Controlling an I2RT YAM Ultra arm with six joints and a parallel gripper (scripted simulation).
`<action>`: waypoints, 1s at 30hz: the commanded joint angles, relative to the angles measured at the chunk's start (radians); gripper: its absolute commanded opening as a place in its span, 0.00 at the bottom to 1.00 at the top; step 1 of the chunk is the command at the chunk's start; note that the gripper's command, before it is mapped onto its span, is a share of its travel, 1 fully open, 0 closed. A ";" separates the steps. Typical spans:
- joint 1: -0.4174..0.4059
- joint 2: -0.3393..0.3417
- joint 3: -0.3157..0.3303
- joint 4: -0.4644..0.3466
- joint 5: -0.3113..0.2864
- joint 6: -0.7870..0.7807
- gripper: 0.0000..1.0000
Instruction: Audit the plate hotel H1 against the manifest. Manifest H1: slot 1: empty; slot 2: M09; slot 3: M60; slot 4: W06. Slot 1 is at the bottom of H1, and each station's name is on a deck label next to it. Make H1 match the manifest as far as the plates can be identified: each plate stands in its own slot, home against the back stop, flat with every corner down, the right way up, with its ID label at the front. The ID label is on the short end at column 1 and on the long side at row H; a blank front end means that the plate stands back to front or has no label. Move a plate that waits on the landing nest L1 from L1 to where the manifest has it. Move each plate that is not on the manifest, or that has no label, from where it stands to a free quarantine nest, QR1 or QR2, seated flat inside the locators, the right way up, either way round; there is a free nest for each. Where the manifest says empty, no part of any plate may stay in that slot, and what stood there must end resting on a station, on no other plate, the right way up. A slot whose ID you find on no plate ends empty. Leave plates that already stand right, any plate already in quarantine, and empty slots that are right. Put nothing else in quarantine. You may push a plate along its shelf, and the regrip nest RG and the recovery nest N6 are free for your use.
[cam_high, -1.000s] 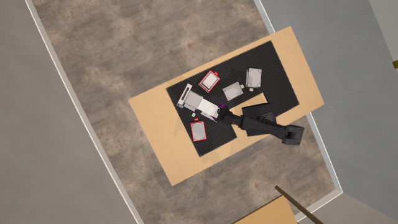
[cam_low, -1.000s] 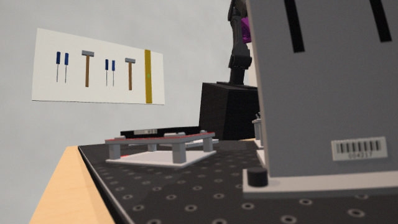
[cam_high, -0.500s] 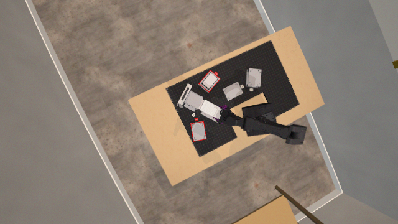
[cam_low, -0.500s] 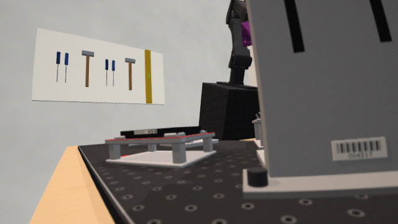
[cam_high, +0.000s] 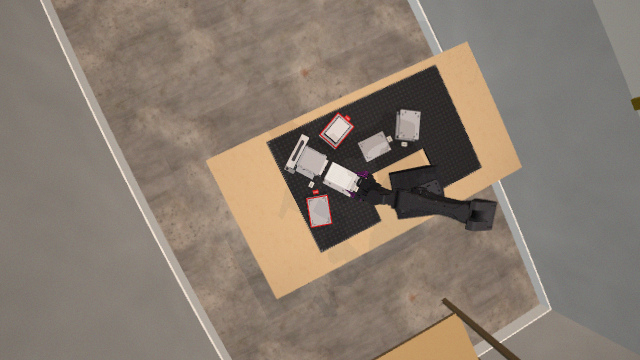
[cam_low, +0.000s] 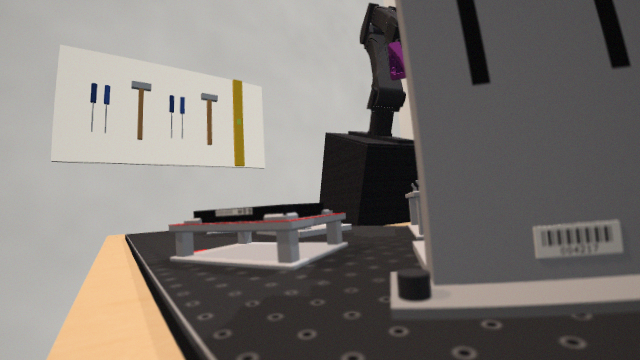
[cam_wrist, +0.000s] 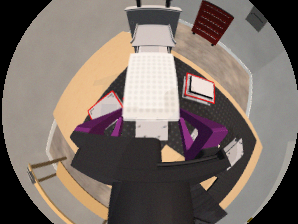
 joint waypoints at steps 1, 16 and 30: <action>0.006 -0.020 -0.002 -0.009 0.022 0.006 0.86; 0.056 -0.094 -0.055 -0.037 0.067 0.030 0.86; 0.111 -0.168 -0.100 -0.072 0.115 0.056 0.86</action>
